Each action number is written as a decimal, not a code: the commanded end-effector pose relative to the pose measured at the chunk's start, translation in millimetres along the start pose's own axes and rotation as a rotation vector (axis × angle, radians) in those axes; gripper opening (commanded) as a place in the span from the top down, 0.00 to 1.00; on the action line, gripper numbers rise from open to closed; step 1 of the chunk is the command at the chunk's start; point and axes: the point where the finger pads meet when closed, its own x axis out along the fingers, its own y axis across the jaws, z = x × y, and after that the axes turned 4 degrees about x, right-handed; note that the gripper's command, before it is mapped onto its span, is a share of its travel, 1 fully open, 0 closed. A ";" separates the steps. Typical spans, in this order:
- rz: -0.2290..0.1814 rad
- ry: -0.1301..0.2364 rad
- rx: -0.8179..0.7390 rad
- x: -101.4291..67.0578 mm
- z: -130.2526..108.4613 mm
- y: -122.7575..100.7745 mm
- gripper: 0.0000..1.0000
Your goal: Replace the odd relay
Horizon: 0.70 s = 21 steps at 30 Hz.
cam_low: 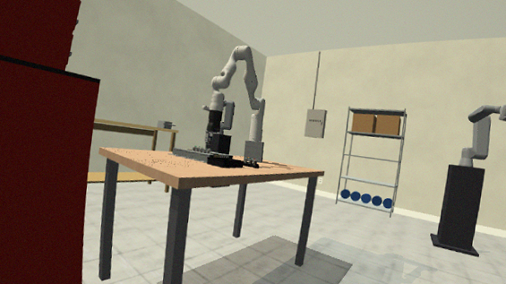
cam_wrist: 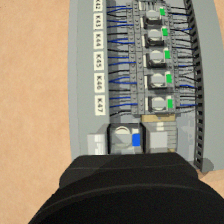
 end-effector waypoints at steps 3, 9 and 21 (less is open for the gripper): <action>0.005 0.001 0.004 3.2 24.7 -3.6 1.00; 0.000 0.000 0.001 3.0 33.2 -6.7 1.00; 0.005 0.001 0.004 9.3 79.6 -14.3 1.00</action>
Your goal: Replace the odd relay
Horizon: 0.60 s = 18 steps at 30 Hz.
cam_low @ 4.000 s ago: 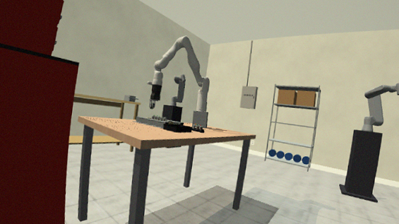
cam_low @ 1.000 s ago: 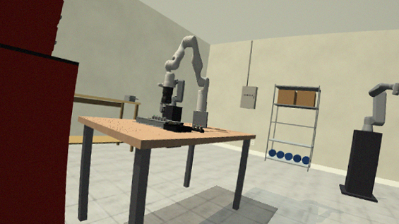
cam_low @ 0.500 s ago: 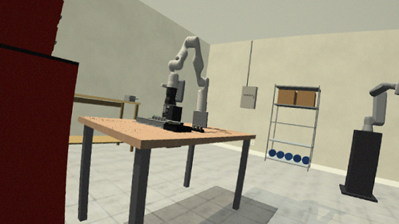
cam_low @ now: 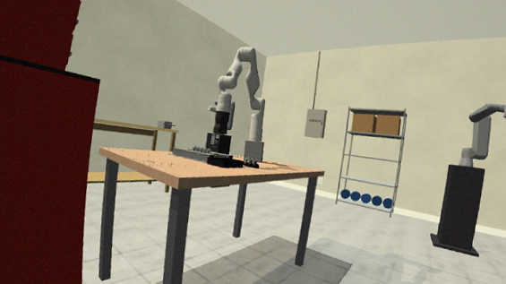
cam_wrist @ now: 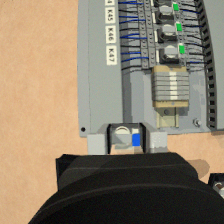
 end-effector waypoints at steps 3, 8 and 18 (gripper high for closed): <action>-0.002 -0.001 -0.001 0.3 10.3 -2.4 1.00; 0.000 0.000 0.000 3.2 29.6 -5.1 1.00; 0.004 0.001 0.004 8.5 64.4 -10.1 1.00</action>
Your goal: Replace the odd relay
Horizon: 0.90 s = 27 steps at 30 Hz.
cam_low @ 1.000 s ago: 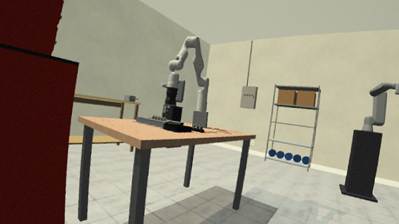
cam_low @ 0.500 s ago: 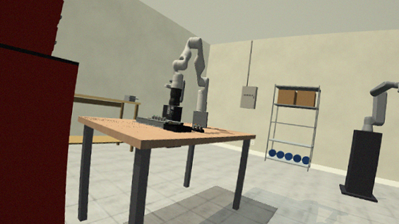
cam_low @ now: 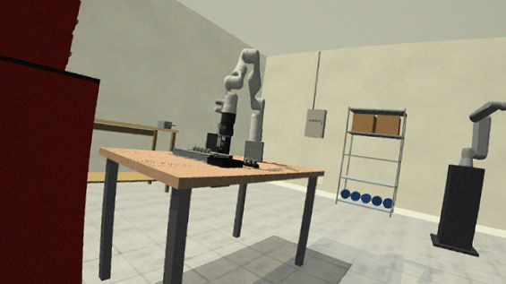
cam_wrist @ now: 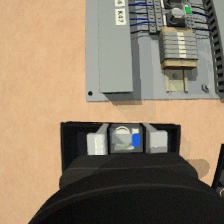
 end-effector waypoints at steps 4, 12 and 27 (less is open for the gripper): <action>-0.001 -0.001 0.000 1.4 14.5 -2.4 1.00; 0.003 0.001 0.003 7.2 45.3 -5.4 1.00; 0.001 0.000 0.002 10.7 65.4 -7.6 1.00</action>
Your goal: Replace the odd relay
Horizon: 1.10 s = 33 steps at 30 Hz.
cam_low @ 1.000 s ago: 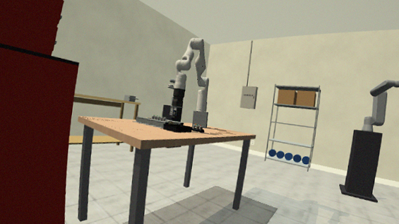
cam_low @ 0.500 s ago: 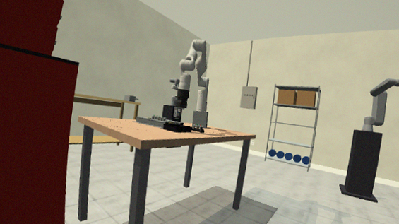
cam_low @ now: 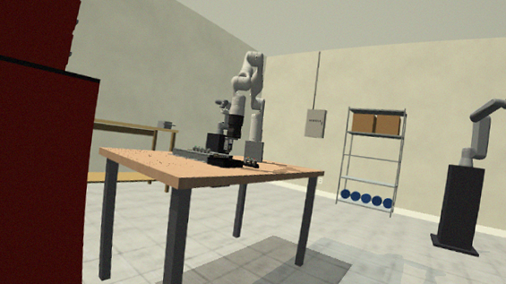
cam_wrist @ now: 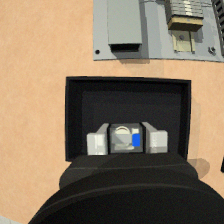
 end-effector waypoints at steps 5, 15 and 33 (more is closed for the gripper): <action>0.006 0.002 0.011 3.3 11.2 1.8 1.00; 0.003 0.001 0.006 2.2 7.2 1.6 1.00; 0.007 0.003 0.008 1.5 1.7 3.1 1.00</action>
